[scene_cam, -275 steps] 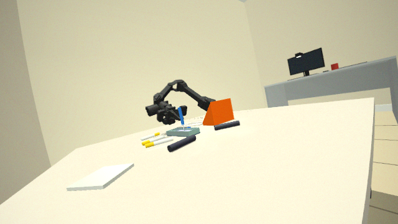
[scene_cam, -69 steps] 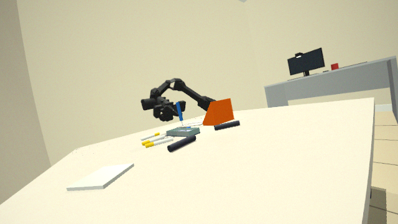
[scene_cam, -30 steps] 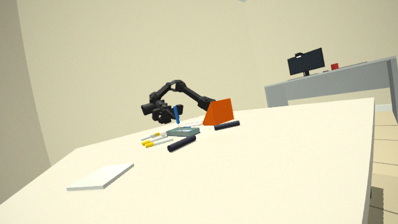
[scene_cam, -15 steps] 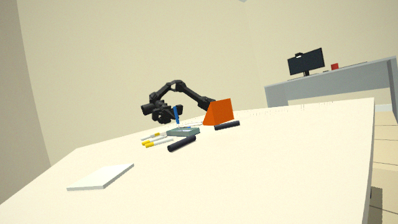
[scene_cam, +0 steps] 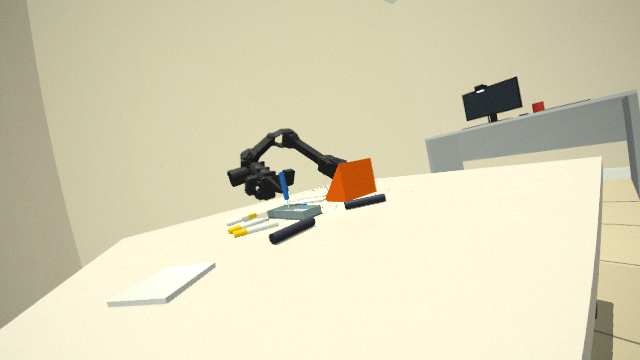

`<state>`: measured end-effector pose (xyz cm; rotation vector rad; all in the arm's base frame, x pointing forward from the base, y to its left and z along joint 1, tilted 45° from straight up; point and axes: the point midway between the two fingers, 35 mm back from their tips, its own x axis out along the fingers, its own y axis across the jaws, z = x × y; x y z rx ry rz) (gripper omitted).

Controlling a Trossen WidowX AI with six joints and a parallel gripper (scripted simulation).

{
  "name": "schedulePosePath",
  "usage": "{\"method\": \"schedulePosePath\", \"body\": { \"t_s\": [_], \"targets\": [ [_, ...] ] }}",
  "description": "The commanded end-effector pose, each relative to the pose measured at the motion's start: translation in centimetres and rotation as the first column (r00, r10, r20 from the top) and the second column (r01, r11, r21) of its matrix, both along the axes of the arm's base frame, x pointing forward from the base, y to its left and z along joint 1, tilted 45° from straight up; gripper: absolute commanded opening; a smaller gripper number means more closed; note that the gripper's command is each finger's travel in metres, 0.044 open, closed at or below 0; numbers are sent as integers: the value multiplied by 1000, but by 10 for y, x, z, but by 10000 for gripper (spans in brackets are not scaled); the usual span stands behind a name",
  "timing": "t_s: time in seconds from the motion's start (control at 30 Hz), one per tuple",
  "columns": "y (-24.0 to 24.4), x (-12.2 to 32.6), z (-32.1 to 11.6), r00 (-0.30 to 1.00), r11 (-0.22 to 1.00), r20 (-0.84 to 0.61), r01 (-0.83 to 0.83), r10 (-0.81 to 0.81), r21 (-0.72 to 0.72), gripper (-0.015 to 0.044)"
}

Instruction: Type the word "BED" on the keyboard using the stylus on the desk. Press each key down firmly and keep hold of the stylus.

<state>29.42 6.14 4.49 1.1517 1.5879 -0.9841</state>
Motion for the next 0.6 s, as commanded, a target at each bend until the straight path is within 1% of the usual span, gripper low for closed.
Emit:
{"method": "schedulePosePath", "body": {
  "t_s": [0.0,0.57],
  "targets": [
    [-2,0,-2,1000,1000,1,-5,5,-2,81],
    [-6,1,-7,1000,1000,1,-5,5,-2,81]
  ]
}}
